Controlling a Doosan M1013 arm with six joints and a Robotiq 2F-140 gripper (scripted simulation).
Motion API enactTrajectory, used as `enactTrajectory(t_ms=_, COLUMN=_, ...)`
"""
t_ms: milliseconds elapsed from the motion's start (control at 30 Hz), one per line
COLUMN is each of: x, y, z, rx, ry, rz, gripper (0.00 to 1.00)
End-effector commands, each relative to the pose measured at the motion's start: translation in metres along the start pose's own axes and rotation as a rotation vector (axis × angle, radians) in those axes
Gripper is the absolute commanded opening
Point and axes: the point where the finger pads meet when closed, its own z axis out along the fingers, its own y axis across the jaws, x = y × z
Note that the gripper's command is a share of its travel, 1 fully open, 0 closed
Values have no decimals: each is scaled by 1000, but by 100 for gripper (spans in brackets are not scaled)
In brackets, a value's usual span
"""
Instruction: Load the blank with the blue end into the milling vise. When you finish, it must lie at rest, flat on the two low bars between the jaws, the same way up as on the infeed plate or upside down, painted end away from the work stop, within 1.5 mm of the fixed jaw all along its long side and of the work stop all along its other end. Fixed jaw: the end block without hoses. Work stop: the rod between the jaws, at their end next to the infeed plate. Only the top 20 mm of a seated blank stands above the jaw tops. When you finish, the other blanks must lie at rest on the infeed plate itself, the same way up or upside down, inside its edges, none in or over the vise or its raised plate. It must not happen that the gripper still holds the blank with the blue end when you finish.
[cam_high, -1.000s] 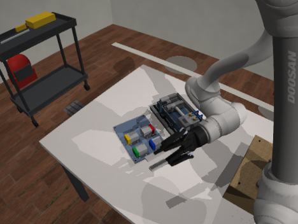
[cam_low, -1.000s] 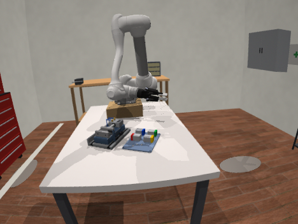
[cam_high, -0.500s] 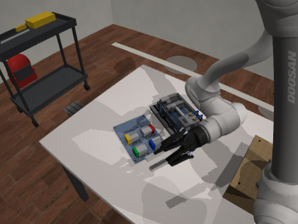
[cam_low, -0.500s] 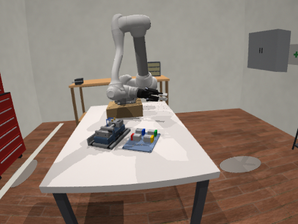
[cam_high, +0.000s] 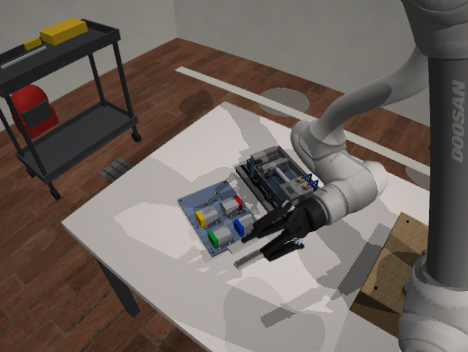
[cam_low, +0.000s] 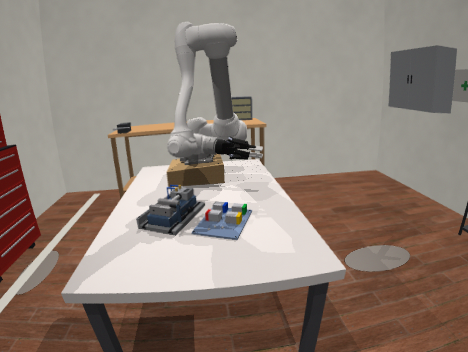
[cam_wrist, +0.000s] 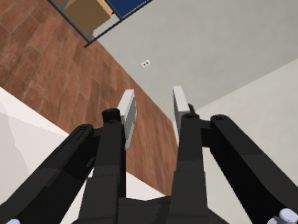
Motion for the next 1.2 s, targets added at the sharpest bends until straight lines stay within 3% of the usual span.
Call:
enactTrajectory(t_ms=0, x=0, y=0, z=0, rx=0, ry=0, rz=0, gripper=25)
enactTrajectory(t_ms=600, x=0, y=0, z=0, rx=0, ry=0, rz=0, gripper=25)
enactTrajectory(t_ms=633, x=0, y=0, z=0, rx=0, ry=0, rz=0, gripper=100)
enactTrajectory(t_ms=1167, x=0, y=0, z=0, rx=0, ry=0, rz=0, gripper=100)
